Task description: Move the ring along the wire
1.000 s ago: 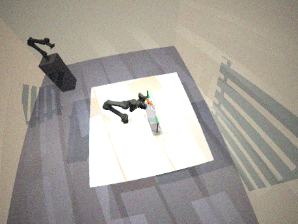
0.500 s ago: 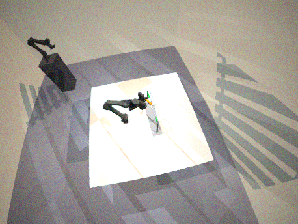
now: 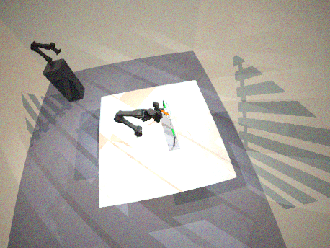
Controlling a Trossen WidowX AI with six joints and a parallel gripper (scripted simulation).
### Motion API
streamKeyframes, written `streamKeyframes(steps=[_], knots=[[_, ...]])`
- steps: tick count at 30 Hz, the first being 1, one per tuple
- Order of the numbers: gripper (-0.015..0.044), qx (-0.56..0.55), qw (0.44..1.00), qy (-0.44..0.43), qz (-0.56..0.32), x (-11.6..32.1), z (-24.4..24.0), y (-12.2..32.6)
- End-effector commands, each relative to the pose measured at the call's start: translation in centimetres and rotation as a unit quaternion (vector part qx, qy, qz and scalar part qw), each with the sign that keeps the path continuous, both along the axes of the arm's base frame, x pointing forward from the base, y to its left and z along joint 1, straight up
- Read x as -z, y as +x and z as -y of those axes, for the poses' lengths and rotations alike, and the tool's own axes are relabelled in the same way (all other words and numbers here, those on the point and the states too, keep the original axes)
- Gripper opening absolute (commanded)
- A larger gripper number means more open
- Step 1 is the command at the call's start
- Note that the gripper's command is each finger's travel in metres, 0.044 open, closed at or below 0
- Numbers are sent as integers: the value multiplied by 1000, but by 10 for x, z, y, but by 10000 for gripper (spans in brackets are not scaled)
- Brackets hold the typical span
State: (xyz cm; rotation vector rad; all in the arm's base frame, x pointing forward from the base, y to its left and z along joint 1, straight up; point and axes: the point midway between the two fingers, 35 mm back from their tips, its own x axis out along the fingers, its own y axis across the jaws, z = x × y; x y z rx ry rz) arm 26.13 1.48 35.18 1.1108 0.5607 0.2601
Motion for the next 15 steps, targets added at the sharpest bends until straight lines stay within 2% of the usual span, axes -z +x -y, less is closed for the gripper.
streamKeyframes(steps=[1, 15], knots=[[-150, 1, 1000, -24, 2, 1, 1, 1], [-150, 2, 993, -117, 7, 8, 5, 1]])
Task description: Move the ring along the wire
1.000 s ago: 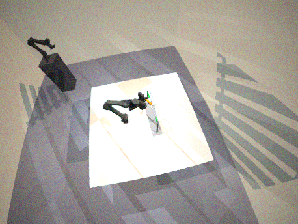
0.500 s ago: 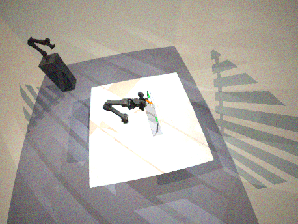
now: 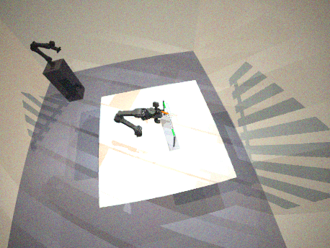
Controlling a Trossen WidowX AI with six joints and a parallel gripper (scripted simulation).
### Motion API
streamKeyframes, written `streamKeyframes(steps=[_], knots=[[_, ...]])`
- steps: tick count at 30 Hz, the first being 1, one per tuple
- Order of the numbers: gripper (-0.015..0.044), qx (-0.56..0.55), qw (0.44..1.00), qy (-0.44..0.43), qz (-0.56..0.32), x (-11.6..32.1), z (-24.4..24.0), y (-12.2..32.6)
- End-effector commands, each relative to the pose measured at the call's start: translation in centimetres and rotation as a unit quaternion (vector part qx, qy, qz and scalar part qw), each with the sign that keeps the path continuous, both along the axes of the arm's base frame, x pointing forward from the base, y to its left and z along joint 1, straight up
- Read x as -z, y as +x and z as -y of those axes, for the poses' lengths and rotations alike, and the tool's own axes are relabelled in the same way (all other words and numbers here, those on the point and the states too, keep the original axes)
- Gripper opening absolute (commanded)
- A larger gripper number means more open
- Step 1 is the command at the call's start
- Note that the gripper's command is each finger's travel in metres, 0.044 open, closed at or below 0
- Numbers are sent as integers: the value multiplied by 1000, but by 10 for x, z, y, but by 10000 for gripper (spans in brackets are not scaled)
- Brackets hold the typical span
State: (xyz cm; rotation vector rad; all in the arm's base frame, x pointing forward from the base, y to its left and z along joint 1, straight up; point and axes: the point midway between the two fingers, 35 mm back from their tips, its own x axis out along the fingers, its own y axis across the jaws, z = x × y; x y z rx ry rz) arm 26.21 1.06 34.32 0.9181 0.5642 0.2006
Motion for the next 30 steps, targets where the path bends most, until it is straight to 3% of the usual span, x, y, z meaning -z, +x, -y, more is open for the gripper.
streamKeyframes(steps=[1, 30], knots=[[-150, 0, 1000, -25, 3, 0, 1, 0], [-150, 4, 975, -221, 15, 13, 14, 1]])
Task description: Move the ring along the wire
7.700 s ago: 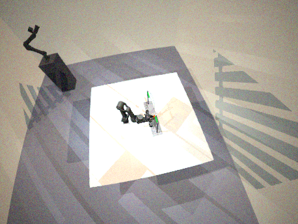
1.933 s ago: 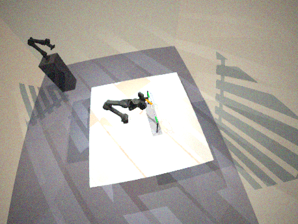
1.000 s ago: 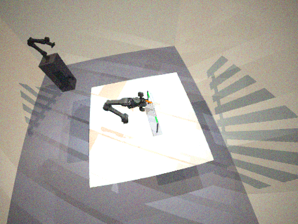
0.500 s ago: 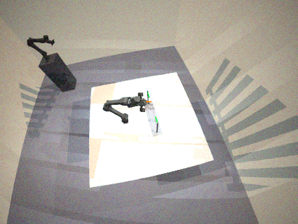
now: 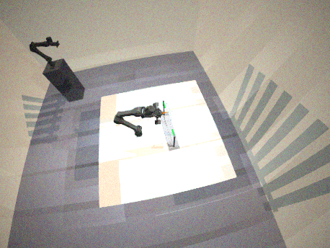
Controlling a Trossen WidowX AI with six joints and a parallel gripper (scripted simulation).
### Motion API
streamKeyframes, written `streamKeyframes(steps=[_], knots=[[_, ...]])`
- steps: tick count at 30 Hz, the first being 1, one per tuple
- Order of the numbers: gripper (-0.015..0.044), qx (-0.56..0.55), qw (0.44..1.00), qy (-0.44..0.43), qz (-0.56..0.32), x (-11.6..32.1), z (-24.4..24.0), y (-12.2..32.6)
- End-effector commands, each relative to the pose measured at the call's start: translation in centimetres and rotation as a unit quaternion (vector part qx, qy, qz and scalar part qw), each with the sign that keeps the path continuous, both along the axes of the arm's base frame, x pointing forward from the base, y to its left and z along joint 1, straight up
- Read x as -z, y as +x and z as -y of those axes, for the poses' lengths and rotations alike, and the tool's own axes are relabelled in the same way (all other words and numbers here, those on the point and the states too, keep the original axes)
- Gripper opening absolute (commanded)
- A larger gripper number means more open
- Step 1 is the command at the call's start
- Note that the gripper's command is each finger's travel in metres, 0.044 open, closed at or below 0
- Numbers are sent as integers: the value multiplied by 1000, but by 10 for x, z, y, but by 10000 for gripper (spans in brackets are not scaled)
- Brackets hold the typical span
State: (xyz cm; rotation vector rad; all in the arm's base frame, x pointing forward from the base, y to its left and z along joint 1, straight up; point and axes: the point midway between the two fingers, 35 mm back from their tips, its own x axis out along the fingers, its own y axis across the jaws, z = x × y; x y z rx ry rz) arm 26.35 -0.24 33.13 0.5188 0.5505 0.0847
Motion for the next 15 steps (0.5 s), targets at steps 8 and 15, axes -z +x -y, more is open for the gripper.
streamKeyframes(steps=[8, 15], knots=[[-150, 1, 998, -70, 5, 3, 6, 0], [-150, 2, 993, -116, 8, 5, 9, 0]])
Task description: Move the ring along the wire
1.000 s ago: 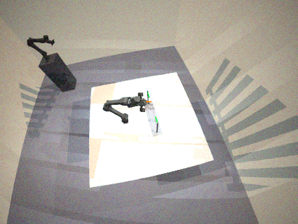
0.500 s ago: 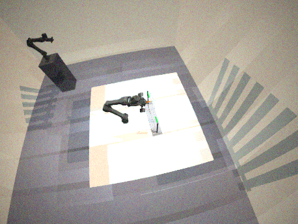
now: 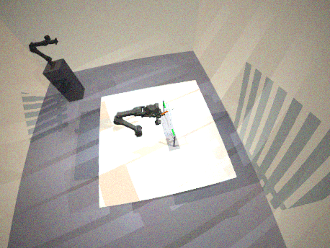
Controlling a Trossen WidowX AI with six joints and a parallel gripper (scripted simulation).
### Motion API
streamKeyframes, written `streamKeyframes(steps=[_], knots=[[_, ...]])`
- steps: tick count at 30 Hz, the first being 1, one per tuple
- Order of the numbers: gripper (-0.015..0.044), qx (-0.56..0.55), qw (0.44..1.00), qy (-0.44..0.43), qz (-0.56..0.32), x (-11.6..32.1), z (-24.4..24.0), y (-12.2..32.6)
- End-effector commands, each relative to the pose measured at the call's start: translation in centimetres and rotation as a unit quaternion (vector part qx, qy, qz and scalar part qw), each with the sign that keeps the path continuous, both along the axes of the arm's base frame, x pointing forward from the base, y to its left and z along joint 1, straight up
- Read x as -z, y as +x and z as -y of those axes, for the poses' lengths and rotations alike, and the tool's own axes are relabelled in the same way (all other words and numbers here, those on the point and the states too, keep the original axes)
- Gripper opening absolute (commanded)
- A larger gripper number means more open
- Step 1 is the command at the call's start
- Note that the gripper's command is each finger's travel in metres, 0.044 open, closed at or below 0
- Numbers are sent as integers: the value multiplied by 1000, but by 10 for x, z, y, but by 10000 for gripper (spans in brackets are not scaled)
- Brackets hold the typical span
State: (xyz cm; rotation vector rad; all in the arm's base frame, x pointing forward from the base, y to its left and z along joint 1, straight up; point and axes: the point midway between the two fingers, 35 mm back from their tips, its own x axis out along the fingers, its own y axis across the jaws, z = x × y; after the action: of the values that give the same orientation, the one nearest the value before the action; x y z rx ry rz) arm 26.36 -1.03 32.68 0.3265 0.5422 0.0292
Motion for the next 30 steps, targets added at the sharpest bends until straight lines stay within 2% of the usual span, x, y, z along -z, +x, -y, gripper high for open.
streamKeyframes(steps=[1, 30], knots=[[-150, 0, 1000, -24, 3, 0, 2, 0], [-150, 2, 977, -214, 16, 3, 20, 1]])
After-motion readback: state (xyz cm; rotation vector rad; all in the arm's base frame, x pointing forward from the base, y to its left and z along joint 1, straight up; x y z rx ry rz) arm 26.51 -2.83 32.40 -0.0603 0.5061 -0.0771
